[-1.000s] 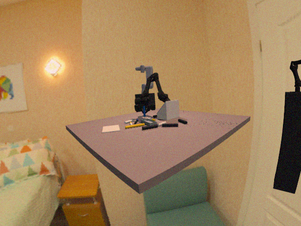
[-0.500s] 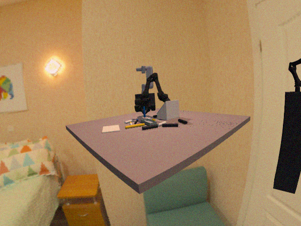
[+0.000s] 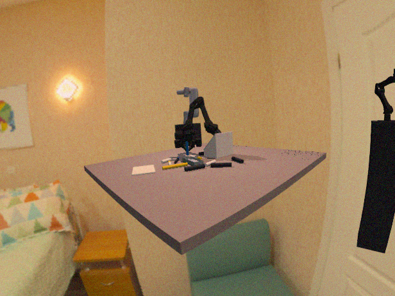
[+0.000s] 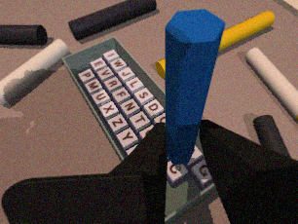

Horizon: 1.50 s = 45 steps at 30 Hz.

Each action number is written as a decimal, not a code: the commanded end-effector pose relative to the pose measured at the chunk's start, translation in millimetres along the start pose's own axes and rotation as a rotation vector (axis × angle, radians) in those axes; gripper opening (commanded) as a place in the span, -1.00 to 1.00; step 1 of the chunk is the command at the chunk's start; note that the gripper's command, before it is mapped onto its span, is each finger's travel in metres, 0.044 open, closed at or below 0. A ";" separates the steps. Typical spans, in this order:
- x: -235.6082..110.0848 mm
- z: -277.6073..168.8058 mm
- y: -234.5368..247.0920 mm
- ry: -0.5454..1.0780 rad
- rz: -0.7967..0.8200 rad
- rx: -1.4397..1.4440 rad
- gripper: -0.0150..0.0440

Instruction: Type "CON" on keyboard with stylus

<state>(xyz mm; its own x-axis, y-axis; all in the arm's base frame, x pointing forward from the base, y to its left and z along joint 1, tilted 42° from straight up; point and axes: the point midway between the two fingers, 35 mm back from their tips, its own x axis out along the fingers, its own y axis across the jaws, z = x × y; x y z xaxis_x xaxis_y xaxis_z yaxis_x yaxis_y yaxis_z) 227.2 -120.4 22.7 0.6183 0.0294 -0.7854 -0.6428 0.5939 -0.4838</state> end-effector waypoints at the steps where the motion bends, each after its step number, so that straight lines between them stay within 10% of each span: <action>1: 2.6 -2.5 2.1 -0.003 0.009 0.001 -0.22; 38: -14.1 28.2 2.0 -0.007 0.015 0.000 -0.21; 45: -9.6 31.1 2.1 -0.006 0.015 0.000 -0.49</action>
<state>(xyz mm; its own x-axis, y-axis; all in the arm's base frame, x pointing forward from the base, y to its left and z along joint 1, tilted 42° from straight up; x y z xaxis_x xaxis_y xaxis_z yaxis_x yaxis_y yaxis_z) 231.5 -96.6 44.5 0.6162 0.0410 -0.7865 -0.6503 0.5899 -0.4787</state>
